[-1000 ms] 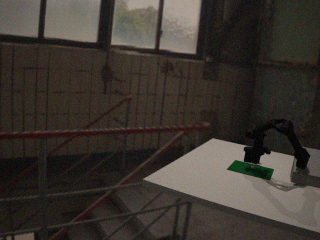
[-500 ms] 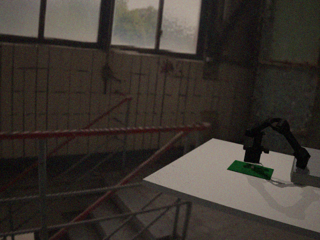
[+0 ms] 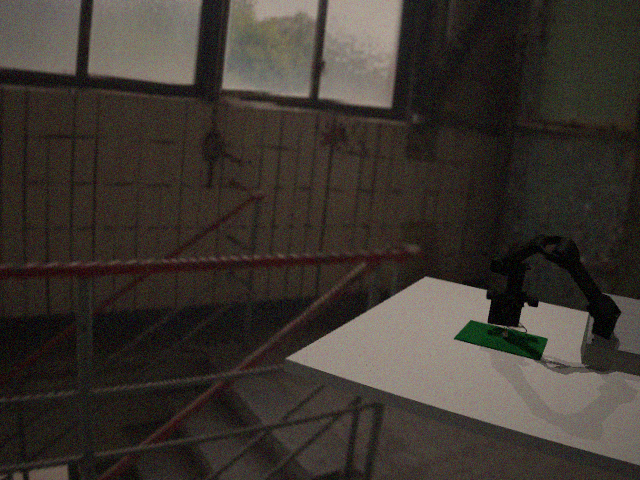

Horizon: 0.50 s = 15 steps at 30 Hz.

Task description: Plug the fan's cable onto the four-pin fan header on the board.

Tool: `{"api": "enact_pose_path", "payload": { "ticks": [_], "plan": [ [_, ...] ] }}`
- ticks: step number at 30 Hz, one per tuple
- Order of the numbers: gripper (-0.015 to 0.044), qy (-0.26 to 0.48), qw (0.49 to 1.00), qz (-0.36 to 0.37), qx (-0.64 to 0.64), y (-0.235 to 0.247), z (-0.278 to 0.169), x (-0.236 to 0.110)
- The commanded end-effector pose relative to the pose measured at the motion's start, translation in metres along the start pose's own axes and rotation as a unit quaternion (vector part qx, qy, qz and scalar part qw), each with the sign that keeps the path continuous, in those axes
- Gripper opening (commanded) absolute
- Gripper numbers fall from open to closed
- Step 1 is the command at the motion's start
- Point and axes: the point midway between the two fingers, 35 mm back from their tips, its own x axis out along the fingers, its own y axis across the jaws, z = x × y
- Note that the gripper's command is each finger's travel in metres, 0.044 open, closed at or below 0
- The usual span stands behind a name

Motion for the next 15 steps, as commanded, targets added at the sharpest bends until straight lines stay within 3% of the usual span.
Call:
{"api": "enact_pose_path", "payload": {
  "ticks": [1, 10, 15],
  "plan": [
    [0.0, 0.002, 1.0, 0.0, 0.002, 0.0, 0.003, -0.001],
    [0.0, 0.002, 1.0, 0.0, 0.002, -0.001, 0.003, -0.001],
    [0.0, 0.001, 1.0, 0.0, 0.002, 0.0, 0.003, 0.021]
  ]
}}
